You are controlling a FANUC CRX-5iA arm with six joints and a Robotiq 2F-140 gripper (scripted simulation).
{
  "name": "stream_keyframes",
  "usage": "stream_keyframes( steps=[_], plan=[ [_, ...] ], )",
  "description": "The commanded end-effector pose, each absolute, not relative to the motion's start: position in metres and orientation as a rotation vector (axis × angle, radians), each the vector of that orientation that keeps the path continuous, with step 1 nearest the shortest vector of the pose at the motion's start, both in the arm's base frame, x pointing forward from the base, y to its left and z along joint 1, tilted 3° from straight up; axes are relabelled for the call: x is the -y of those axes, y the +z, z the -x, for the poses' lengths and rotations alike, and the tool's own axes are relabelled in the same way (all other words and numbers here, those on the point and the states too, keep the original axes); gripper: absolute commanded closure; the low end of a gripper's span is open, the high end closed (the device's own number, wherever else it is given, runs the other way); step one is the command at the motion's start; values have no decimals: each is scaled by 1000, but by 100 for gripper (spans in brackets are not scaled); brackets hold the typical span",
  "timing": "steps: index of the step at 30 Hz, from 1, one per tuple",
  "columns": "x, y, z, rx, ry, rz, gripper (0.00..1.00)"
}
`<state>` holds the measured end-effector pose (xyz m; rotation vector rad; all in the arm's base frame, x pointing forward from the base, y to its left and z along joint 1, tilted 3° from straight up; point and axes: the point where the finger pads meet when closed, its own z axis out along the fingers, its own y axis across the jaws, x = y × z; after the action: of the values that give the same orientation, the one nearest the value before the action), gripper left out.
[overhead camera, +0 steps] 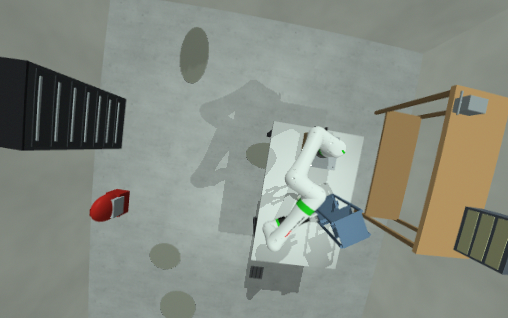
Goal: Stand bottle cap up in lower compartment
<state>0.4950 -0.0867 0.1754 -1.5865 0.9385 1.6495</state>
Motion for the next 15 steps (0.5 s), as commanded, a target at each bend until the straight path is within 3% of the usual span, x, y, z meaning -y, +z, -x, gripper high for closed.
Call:
stream_keyframes(
  steps=[1,15],
  plan=[
    [87,168,-495,-938,1649,1587,60],
    [88,135,-493,-938,1649,1587,60]
  ],
)
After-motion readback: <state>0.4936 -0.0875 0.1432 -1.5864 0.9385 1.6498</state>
